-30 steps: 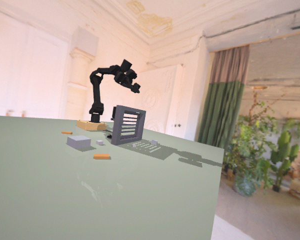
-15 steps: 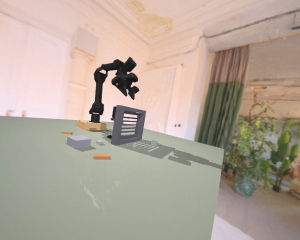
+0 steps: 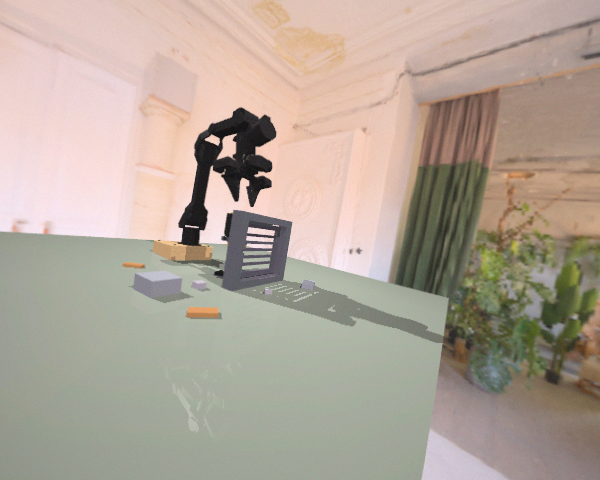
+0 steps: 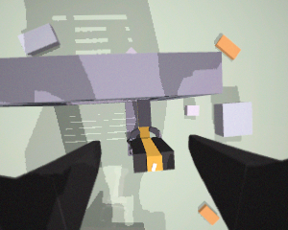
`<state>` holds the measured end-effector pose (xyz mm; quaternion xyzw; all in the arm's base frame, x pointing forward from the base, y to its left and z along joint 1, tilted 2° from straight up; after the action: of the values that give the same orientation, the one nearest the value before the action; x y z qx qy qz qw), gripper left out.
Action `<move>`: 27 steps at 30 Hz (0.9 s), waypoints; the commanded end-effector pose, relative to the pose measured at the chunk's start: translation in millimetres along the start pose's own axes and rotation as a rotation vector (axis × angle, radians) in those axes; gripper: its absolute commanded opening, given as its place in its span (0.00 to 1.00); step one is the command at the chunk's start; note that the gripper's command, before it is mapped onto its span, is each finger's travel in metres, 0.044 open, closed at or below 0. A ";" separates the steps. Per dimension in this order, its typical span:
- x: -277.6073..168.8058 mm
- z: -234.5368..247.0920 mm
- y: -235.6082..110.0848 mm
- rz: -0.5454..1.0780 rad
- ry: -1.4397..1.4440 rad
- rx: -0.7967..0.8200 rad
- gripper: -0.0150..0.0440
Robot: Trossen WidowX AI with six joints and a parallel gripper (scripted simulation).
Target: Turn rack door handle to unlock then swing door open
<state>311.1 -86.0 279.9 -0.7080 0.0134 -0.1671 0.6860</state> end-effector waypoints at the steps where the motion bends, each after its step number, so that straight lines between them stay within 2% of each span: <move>1: 1.7 -7.5 2.6 0.107 0.000 -0.008 0.75; 6: 2.0 -14.4 4.6 0.221 0.002 -0.006 0.75; 27: -1.3 -14.9 29.5 0.225 0.002 -0.006 0.75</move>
<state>312.7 -101.4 256.7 -0.7020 0.0940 -0.0919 0.6999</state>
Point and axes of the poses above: the point midway between the two fingers, 35 mm back from their tips, its own y axis out along the fingers, its own z axis across the jaws, x = y × z, the point moved 8 cm from there along -y, back along the fingers, and after that the axes turned 13 degrees about y, right-handed, at the moved point
